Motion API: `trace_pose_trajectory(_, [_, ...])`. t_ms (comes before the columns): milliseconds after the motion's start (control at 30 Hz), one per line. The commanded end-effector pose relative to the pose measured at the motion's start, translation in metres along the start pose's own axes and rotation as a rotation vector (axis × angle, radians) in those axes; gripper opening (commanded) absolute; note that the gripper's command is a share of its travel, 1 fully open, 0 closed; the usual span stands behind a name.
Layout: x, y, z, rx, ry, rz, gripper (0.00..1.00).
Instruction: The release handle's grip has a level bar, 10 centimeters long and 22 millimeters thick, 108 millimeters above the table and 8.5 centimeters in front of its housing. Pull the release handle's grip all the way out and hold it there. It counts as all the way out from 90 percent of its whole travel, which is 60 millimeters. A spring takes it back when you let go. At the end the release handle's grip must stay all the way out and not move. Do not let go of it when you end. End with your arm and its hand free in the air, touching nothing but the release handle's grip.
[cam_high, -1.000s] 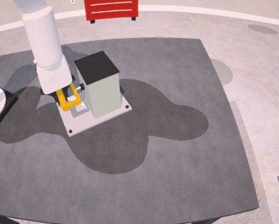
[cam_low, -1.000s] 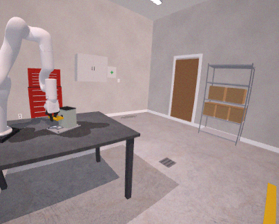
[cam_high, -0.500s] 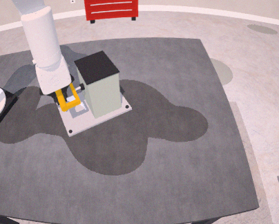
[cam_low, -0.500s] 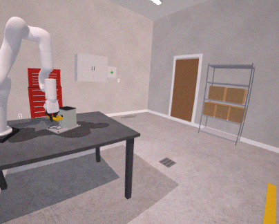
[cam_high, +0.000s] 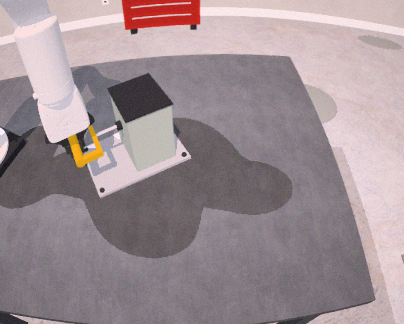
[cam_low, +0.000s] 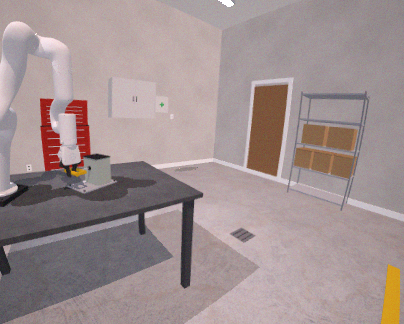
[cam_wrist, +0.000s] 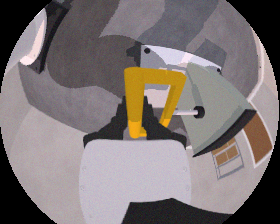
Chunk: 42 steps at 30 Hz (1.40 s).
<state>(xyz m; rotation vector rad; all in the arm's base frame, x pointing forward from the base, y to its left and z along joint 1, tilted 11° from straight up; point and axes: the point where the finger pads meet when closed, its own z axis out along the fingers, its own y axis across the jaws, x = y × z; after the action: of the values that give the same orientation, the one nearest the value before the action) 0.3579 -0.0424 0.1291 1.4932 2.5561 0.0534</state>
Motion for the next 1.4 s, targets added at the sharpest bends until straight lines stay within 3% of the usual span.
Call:
trace_pose_trajectory(0, [0.000,-0.005,0.000,0.001,-0.004,0.000,0.00])
trace_pose_trajectory(433, [0.000,-0.021,0.000,0.001,-0.004,0.000,0.00])
trace_pose_trajectory(1367, [0.000,-0.024,0.000,0.001,-0.004,0.000,0.00])
